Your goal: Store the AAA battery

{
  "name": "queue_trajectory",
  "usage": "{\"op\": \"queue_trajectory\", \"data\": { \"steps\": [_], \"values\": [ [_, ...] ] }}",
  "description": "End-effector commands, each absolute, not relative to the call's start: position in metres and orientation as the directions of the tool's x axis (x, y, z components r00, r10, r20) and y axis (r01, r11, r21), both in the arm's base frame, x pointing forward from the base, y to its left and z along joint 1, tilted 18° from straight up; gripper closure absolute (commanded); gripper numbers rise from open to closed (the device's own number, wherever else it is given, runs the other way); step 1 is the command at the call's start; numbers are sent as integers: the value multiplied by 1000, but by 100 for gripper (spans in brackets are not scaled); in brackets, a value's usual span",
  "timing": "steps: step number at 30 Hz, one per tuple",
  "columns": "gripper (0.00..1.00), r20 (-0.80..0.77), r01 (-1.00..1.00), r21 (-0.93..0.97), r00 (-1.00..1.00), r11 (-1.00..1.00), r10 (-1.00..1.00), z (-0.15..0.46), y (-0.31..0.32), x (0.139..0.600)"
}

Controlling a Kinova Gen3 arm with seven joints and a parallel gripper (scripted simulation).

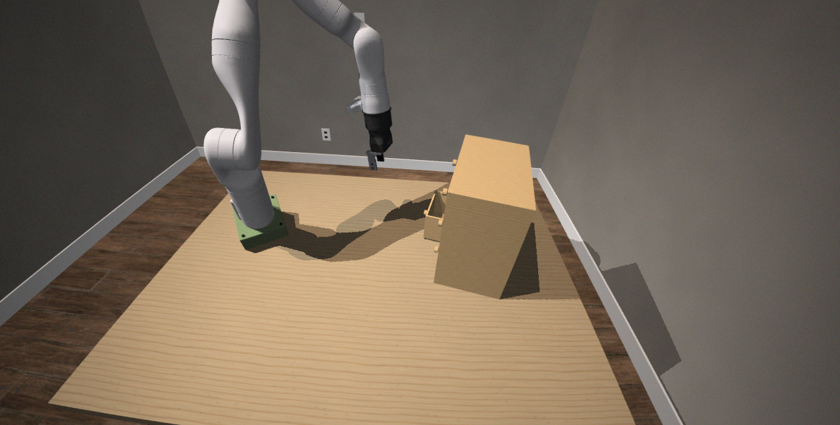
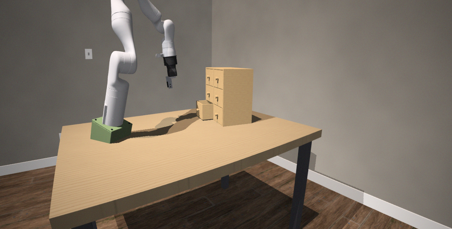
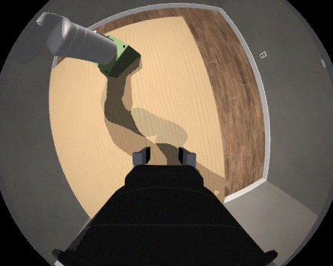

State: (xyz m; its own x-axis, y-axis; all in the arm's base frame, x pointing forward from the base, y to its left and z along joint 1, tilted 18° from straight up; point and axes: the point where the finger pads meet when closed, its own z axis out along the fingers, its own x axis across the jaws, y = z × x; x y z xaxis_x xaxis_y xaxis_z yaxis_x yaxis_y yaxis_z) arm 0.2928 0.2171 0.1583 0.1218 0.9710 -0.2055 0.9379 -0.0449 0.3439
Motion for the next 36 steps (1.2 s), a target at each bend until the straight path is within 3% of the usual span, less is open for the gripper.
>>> {"op": "queue_trajectory", "data": {
  "steps": [1, 36],
  "values": [
    [0, -210, 931, 363, 112, -30, 971, 156, 218, 291],
    [0, -210, 676, 733, 114, 79, 971, 126, 209, 325]
  ]
}}
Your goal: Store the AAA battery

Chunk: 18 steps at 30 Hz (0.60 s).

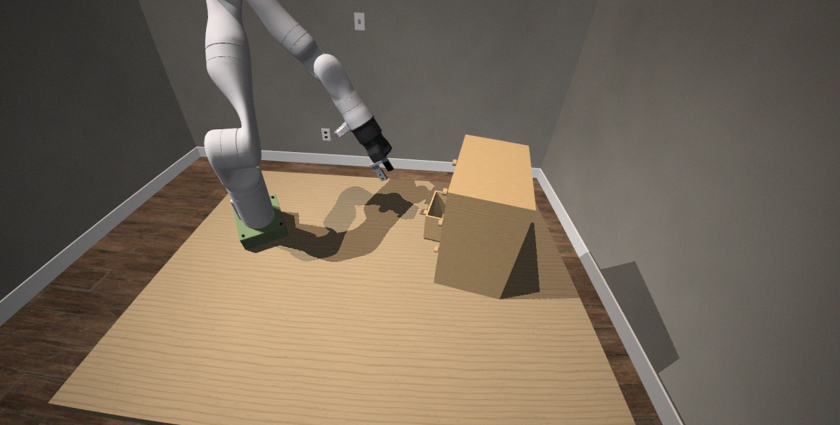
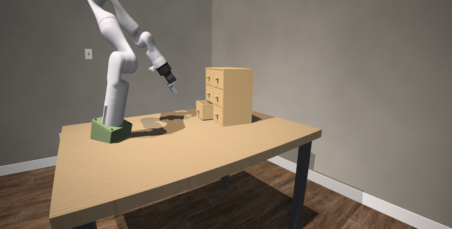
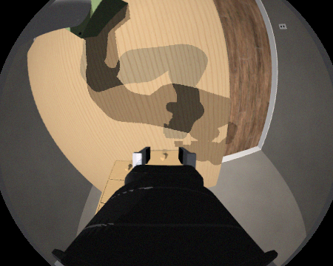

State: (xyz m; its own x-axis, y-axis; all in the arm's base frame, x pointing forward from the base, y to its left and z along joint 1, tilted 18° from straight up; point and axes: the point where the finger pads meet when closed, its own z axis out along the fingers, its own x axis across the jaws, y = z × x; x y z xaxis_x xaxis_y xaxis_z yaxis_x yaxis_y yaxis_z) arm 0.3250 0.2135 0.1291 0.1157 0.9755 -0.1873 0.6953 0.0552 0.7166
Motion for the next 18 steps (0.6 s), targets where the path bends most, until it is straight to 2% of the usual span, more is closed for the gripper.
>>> {"op": "queue_trajectory", "data": {
  "steps": [1, 18],
  "values": [
    [0, -210, 665, 742, 114, 82, 971, 125, 209, 326],
    [0, -210, 515, 848, 113, 123, 971, 114, 206, 338]
  ]
}}
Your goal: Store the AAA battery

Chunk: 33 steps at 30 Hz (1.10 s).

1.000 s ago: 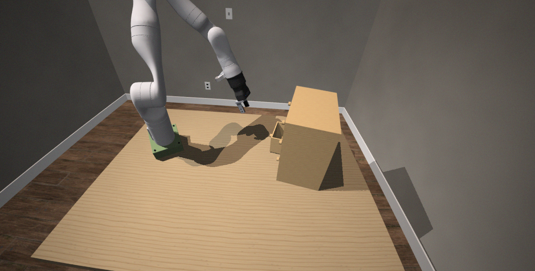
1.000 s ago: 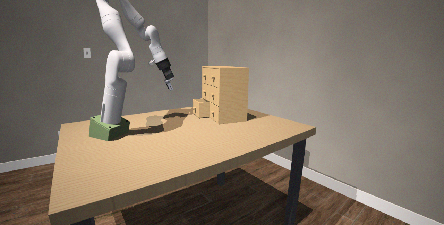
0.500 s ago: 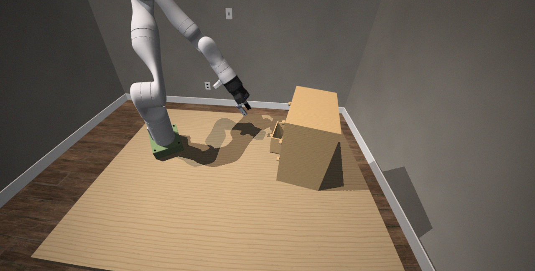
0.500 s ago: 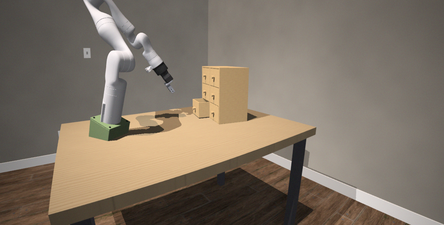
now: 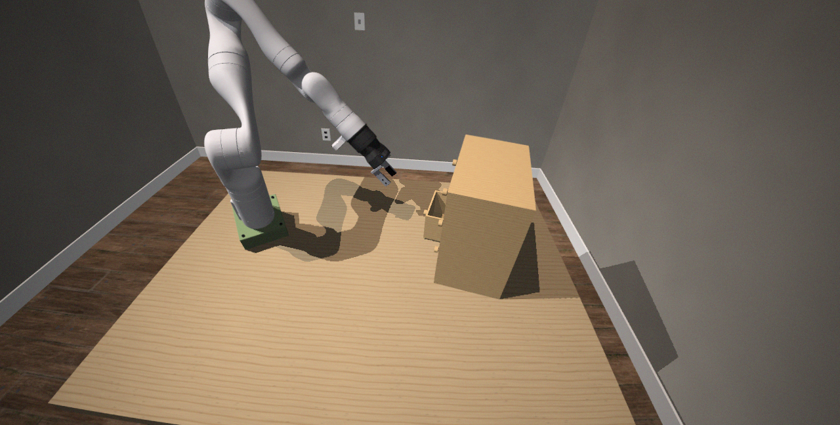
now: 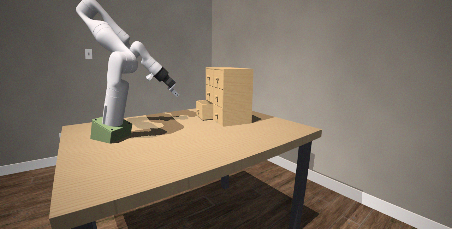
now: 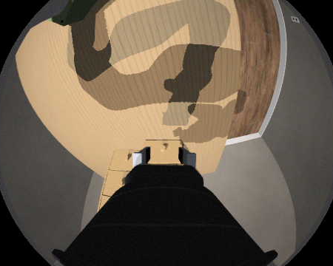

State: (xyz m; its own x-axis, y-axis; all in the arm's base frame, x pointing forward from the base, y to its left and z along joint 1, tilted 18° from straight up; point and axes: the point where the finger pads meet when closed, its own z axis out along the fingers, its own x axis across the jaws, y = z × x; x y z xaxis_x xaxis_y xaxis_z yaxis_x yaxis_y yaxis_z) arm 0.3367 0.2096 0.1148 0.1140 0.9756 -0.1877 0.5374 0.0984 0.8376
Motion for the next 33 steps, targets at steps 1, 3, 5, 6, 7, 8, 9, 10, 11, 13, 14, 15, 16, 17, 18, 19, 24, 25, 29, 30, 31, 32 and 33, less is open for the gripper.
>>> {"op": "queue_trajectory", "data": {
  "steps": [1, 3, 5, 6, 7, 8, 9, 10, 11, 13, 14, 15, 16, 17, 18, 19, 24, 25, 29, 30, 31, 32, 33],
  "values": [
    [0, -211, 505, 854, 115, 125, 971, 113, 205, 339],
    [0, -212, 484, 865, 117, 130, 970, 112, 204, 341],
    [0, -212, 465, 875, 118, 135, 970, 111, 204, 342],
    [0, -212, 455, 880, 118, 137, 970, 110, 203, 343],
    [0, -212, 446, 884, 118, 139, 970, 109, 203, 344],
    [0, -211, 438, 888, 117, 141, 970, 109, 203, 344],
    [0, -211, 429, 892, 117, 142, 971, 108, 203, 345],
    [0, -210, 421, 896, 115, 144, 971, 107, 203, 346],
    [0, -210, 413, 899, 114, 146, 971, 106, 203, 346],
    [0, -210, 413, 899, 114, 146, 971, 106, 203, 346],
    [0, -209, 406, 902, 113, 147, 971, 105, 203, 347],
    [0, -209, 397, 906, 112, 149, 971, 105, 203, 348],
    [0, -209, 383, 911, 114, 152, 971, 104, 202, 349],
    [0, -210, 369, 916, 115, 154, 971, 103, 202, 350],
    [0, -210, 357, 921, 116, 157, 971, 102, 201, 351],
    [0, -210, 344, 925, 116, 159, 971, 101, 201, 352],
    [0, -209, 291, 942, 114, 169, 971, 97, 199, 356],
    [0, -209, 282, 944, 113, 170, 971, 96, 199, 357],
    [0, -209, 250, 952, 111, 176, 972, 94, 199, 360],
    [0, -209, 250, 952, 111, 176, 972, 94, 199, 360],
    [0, -209, 238, 955, 111, 178, 972, 94, 198, 360],
    [0, -209, 228, 957, 110, 180, 972, 93, 198, 361],
    [0, -208, 218, 959, 110, 181, 972, 93, 198, 362]
  ]
}}
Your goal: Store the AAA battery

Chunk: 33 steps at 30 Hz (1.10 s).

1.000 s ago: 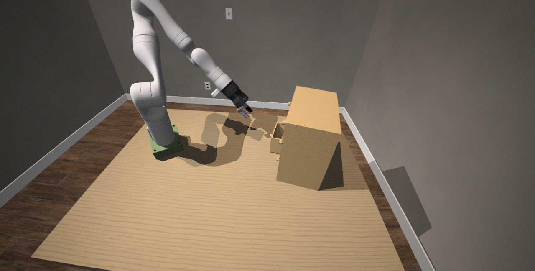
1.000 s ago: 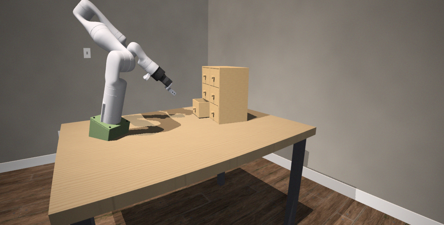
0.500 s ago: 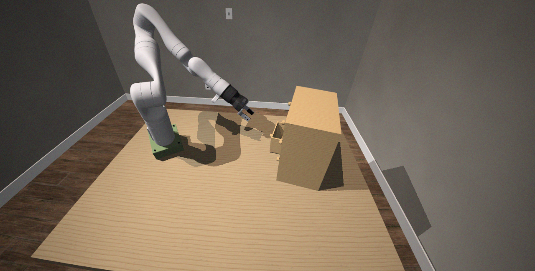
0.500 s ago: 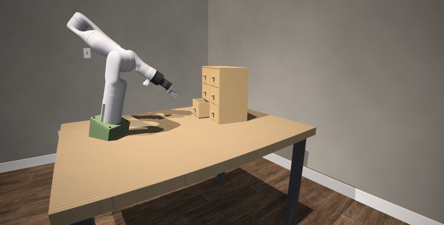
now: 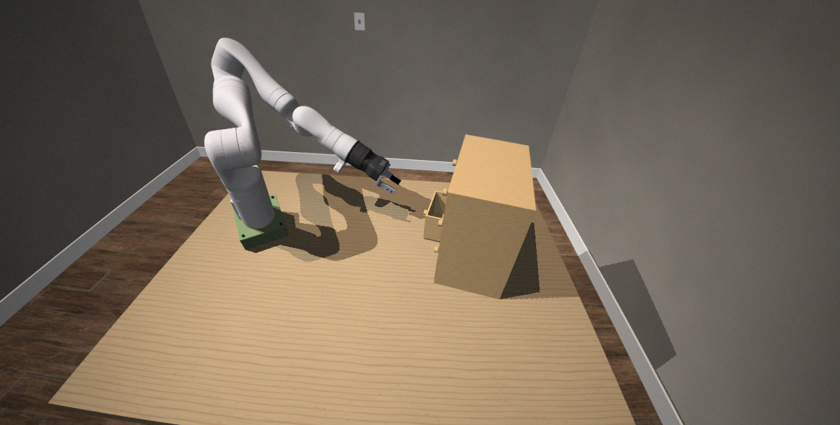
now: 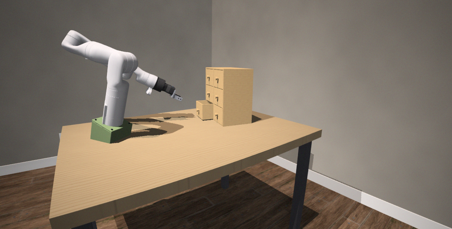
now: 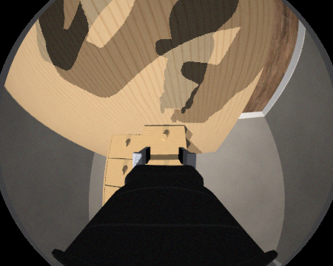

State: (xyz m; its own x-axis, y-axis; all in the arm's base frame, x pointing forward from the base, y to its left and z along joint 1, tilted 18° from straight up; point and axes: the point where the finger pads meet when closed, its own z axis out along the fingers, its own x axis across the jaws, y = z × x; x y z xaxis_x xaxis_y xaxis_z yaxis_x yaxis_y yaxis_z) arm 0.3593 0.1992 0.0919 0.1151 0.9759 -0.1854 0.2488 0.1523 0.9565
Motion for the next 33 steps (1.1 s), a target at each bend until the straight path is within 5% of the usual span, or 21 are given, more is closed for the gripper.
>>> {"op": "queue_trajectory", "data": {
  "steps": [1, 23, 24, 33],
  "values": [
    [0, -208, 209, 961, 109, 183, 972, 92, 198, 362],
    [0, -208, 145, 971, 102, 192, 973, 88, 196, 367],
    [33, -208, 145, 971, 102, 192, 973, 88, 196, 367],
    [33, -208, 145, 971, 102, 192, 973, 88, 196, 367]
  ]
}}
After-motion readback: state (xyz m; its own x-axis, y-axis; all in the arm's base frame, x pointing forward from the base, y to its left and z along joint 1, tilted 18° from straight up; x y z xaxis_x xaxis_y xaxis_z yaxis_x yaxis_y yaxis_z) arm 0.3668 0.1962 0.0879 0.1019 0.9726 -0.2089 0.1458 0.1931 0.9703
